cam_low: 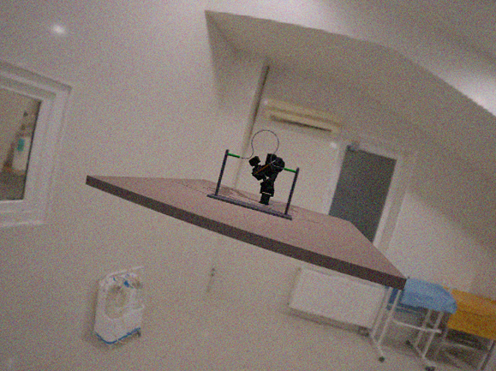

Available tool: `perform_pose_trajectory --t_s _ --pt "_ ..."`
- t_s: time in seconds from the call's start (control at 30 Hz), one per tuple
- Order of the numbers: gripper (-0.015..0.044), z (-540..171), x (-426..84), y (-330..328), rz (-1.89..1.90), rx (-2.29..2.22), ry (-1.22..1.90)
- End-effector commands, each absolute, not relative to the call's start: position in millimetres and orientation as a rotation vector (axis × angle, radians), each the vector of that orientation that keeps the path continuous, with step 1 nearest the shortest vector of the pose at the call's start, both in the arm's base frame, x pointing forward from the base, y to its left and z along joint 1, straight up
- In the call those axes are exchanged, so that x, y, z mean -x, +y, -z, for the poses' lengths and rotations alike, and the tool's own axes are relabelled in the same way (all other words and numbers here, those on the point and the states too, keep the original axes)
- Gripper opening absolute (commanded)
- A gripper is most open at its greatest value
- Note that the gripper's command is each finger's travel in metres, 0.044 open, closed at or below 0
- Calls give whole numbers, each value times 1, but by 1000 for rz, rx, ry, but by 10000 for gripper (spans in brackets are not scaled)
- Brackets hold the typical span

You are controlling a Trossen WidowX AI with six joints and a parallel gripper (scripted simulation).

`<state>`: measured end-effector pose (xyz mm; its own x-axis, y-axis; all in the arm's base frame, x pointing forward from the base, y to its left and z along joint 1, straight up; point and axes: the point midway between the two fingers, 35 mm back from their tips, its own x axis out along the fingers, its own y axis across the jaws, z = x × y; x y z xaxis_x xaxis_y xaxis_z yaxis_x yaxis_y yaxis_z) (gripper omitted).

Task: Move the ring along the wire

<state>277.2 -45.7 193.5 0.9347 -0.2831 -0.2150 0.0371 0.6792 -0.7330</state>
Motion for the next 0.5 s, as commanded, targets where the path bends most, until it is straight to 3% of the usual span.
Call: perform_pose_trajectory --t_s 0.0,0.47 --pt "-150 -182 -279 -36 145 718 315" --pt "-150 -157 -274 7 66 394 367"
